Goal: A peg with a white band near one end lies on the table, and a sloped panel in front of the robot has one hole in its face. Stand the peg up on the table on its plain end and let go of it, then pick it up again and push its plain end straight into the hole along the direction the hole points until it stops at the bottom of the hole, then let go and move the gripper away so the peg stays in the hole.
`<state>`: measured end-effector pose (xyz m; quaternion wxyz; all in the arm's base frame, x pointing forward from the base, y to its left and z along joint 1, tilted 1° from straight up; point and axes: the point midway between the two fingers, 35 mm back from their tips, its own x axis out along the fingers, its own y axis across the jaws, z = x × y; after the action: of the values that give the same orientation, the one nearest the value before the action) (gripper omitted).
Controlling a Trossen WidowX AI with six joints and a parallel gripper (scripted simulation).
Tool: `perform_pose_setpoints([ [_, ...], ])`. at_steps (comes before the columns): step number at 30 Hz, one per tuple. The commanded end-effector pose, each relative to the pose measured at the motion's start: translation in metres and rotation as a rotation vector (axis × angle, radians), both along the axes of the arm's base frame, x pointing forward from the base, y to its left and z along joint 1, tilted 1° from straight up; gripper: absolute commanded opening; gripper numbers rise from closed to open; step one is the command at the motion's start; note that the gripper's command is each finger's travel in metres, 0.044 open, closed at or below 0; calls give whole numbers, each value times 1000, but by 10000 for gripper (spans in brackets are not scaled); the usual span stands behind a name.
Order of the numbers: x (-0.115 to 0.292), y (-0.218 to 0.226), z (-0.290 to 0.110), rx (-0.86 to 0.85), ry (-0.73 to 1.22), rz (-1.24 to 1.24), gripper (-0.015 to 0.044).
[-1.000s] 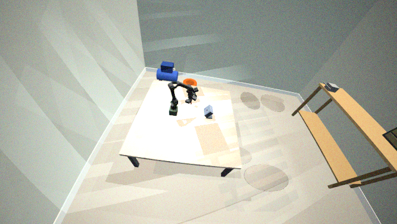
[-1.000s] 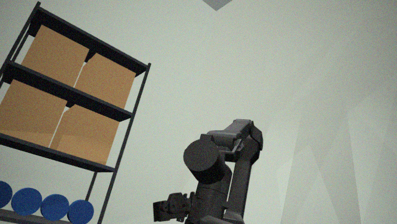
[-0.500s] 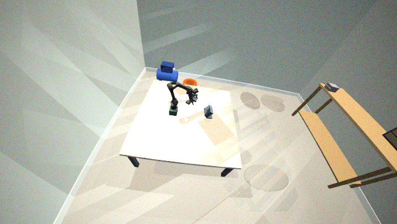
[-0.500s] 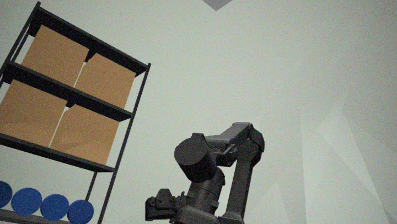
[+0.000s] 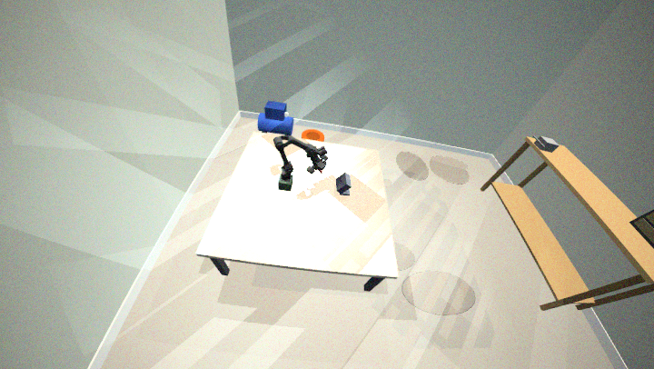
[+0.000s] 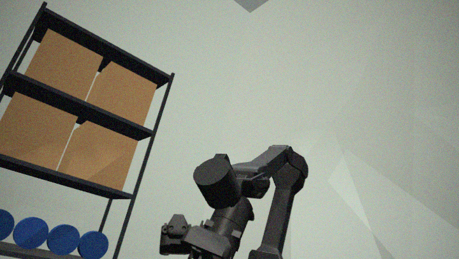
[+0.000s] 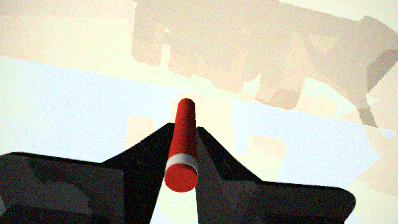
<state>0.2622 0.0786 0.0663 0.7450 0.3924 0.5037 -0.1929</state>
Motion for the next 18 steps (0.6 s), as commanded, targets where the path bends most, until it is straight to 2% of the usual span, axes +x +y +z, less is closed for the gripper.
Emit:
perform_pose_setpoints([
  [1, 5, -5, 2, 18, -34, -47, 0],
  [18, 22, -25, 8, 105, -163, -219, 0],
])
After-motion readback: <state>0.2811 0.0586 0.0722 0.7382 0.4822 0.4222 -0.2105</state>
